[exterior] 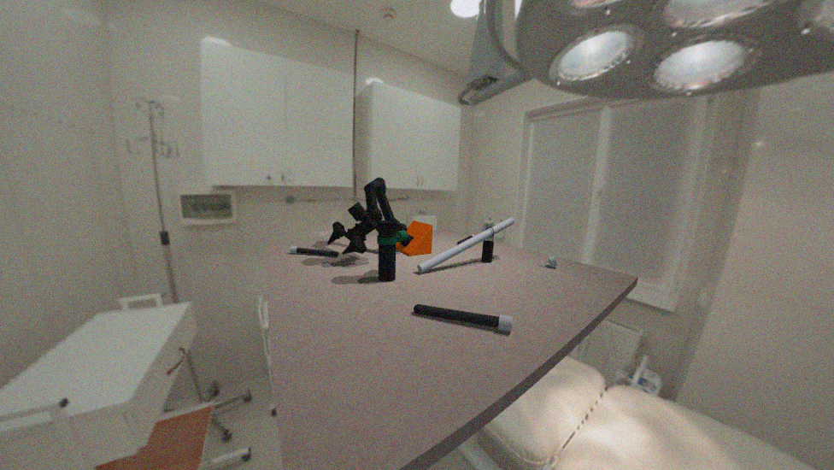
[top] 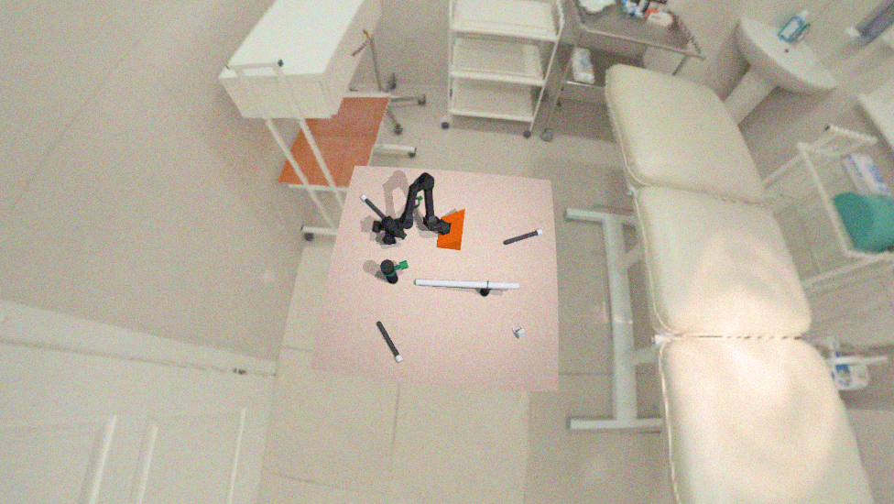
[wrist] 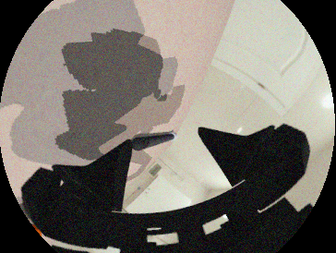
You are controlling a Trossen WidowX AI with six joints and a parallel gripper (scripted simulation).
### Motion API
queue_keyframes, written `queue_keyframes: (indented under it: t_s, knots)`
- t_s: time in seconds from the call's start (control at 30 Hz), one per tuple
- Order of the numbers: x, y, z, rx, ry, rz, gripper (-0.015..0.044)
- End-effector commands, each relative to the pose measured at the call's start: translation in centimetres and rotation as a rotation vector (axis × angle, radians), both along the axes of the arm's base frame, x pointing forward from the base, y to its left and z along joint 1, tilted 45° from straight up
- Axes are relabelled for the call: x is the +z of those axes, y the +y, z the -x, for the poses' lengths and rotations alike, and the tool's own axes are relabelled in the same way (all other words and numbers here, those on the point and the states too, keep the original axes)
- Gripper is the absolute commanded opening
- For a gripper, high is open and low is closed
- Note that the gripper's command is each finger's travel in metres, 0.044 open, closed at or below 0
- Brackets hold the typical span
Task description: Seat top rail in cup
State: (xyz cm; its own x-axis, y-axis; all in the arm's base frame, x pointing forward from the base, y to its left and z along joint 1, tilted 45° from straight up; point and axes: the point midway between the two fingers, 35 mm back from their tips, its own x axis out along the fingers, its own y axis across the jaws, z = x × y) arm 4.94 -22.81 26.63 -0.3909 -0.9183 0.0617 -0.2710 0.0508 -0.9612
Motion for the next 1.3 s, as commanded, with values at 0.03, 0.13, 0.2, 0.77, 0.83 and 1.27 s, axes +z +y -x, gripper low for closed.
queue_keyframes:
  t_s: [0.03,0.13,0.2,0.77,0.83,1.27]
  knots:
    - [1.5,-0.6,-2.1,0.093,-0.131,0.05,0.044]
    - [2.3,-0.8,-3.4,0.15,-0.217,0.074,0.044]
    - [2.8,-0.9,-4.2,0.185,-0.27,0.087,0.044]
    - [6.7,-0.9,-11.0,0.452,-0.743,0.107,0.044]
    - [7.1,-0.8,-11.8,0.479,-0.801,0.1,0.044]
    - [9.6,0.5,-16.9,0.622,-1.193,0.003,0.044]
